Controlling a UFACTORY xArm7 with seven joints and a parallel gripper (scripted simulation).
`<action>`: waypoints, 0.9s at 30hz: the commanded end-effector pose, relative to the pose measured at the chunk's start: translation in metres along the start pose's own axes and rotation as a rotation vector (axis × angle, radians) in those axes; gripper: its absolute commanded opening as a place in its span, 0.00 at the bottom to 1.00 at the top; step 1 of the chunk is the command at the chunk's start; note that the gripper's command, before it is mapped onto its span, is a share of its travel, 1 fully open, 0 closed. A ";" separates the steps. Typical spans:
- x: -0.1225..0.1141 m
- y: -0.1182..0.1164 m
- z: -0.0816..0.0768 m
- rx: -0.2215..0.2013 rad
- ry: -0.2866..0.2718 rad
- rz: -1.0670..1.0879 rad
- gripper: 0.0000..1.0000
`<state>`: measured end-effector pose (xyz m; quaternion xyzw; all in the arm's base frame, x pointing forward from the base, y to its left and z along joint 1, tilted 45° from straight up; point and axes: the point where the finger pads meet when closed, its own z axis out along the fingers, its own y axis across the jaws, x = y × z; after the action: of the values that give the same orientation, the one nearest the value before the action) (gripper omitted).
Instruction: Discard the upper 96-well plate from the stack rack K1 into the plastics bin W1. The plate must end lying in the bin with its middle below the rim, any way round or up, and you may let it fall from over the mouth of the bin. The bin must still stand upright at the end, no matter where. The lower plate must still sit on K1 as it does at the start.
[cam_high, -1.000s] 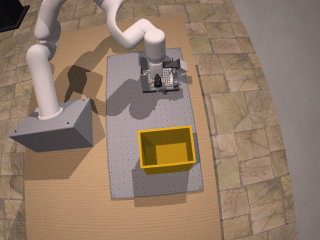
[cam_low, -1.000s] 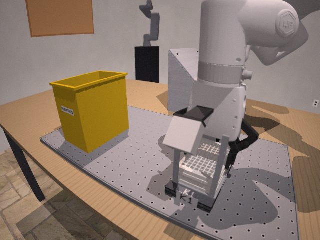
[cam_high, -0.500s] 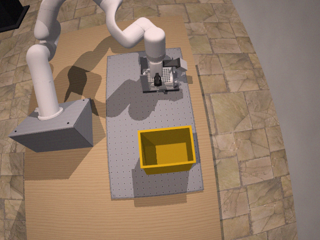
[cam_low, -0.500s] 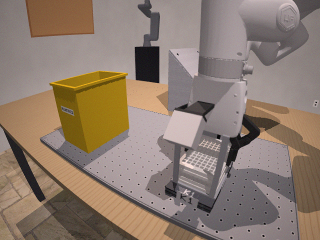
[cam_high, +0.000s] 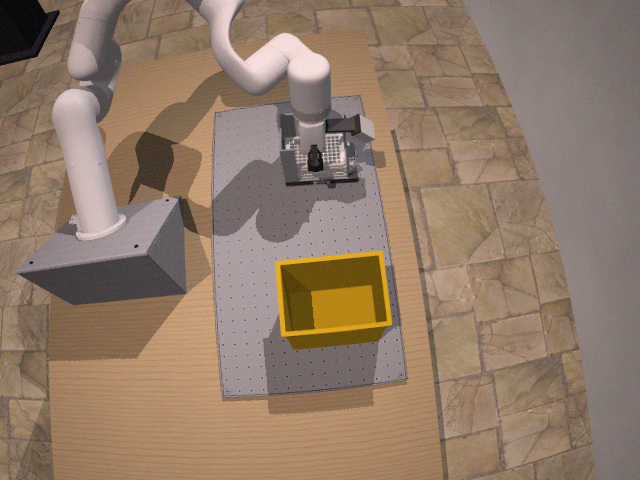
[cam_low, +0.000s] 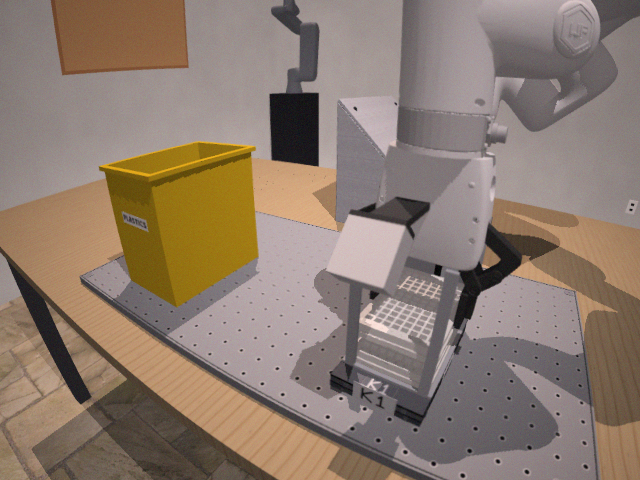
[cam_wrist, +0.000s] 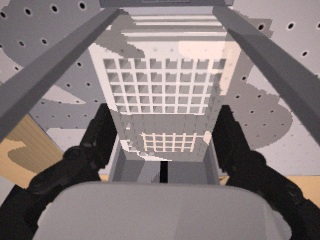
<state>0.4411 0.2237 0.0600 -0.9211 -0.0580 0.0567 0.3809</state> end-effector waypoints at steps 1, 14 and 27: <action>0.002 0.001 -0.008 -0.001 0.007 0.000 0.00; 0.002 0.001 -0.026 -0.001 0.007 0.000 0.00; 0.002 0.001 -0.048 -0.001 0.007 0.000 0.00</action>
<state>0.4480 0.1945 0.0894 -0.9212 -0.0575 0.0556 0.3809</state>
